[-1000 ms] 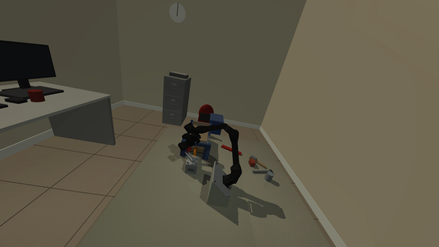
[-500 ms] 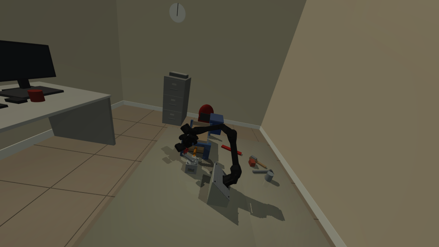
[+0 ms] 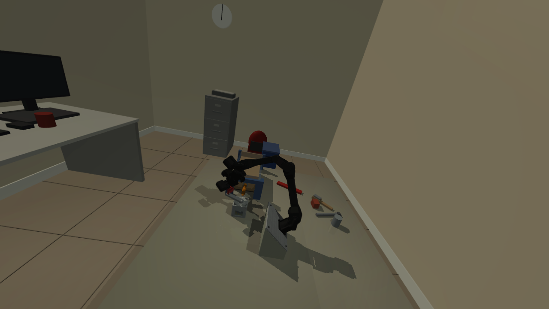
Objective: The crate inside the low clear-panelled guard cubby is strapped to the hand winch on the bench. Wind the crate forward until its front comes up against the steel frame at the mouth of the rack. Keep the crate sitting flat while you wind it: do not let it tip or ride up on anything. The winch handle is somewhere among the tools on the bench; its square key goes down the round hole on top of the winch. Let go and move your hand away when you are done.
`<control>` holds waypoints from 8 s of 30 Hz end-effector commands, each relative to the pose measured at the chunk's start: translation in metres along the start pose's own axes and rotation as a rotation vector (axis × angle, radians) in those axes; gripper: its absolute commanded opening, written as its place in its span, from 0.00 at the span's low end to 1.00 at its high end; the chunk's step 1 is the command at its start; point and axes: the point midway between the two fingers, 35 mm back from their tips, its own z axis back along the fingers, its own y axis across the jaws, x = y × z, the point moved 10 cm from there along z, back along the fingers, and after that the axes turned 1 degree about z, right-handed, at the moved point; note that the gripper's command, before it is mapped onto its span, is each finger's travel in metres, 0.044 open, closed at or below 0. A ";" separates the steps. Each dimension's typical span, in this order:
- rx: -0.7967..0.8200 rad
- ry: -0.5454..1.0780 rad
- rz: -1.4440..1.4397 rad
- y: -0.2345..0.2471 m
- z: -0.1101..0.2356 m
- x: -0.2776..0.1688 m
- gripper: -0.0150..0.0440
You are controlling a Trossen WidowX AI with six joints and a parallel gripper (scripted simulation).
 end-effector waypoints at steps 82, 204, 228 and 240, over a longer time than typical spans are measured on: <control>0.041 0.029 0.031 0.070 0.052 -0.109 0.25; 0.028 0.036 0.031 -0.099 0.068 -0.153 0.25; 0.026 0.035 0.030 -0.121 0.053 -0.125 0.25; 0.025 0.034 0.029 -0.127 0.045 -0.109 0.25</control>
